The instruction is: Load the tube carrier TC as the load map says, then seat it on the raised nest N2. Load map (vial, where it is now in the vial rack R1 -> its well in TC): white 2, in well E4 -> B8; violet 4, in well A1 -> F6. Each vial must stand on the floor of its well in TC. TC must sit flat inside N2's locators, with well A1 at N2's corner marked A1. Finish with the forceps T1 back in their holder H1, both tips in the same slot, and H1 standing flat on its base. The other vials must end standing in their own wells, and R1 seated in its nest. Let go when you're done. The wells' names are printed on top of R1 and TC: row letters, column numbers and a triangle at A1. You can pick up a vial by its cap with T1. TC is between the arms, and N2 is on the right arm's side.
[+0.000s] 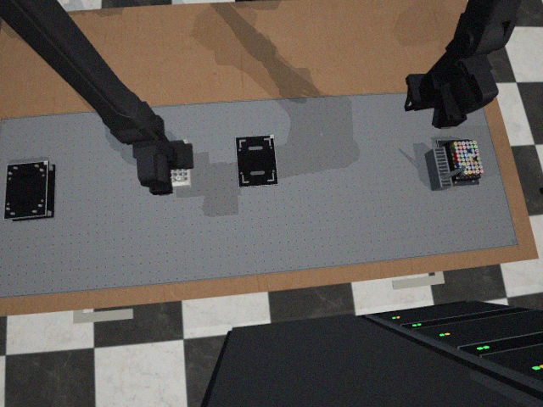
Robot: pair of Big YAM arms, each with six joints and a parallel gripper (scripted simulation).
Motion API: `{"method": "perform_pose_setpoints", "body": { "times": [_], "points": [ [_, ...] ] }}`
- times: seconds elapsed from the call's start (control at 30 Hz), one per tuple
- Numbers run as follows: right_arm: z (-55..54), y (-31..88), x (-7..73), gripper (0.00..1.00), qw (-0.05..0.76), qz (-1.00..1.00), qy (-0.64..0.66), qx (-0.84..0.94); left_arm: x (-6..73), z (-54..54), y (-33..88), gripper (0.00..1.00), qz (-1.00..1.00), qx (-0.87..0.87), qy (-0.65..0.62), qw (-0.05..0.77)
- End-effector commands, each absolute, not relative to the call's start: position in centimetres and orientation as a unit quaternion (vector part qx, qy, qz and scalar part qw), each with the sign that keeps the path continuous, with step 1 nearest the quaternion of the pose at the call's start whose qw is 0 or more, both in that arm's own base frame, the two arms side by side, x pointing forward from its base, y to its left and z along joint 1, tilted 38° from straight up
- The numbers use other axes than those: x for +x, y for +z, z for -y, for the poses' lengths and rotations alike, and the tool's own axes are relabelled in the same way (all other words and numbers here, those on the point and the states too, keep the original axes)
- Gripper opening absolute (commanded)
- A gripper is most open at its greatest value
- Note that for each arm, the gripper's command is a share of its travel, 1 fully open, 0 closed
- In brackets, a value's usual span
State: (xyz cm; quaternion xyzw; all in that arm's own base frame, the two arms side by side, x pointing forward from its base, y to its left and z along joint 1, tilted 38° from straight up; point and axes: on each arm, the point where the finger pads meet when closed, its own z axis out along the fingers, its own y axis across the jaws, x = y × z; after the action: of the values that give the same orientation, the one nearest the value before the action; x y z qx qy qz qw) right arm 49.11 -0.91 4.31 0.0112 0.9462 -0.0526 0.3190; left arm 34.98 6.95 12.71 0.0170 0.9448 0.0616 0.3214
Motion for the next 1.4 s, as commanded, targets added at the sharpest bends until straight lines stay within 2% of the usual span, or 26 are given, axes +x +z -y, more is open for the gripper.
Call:
{"method": "perform_pose_setpoints", "body": {
  "times": [0.0,1.37],
  "points": [
    [1.8,6.0,49.5,0.0,0.338,-0.94,-0.056,0.008,35.5,-7.0,13.7,0.25,-0.941,0.015,0.064,0.331],
    [7.8,7.2,49.7,0.0,0.336,-0.94,-0.058,0.007,35.5,-7.0,13.7,0.25,-0.941,0.015,0.064,0.331]
  ]
}}
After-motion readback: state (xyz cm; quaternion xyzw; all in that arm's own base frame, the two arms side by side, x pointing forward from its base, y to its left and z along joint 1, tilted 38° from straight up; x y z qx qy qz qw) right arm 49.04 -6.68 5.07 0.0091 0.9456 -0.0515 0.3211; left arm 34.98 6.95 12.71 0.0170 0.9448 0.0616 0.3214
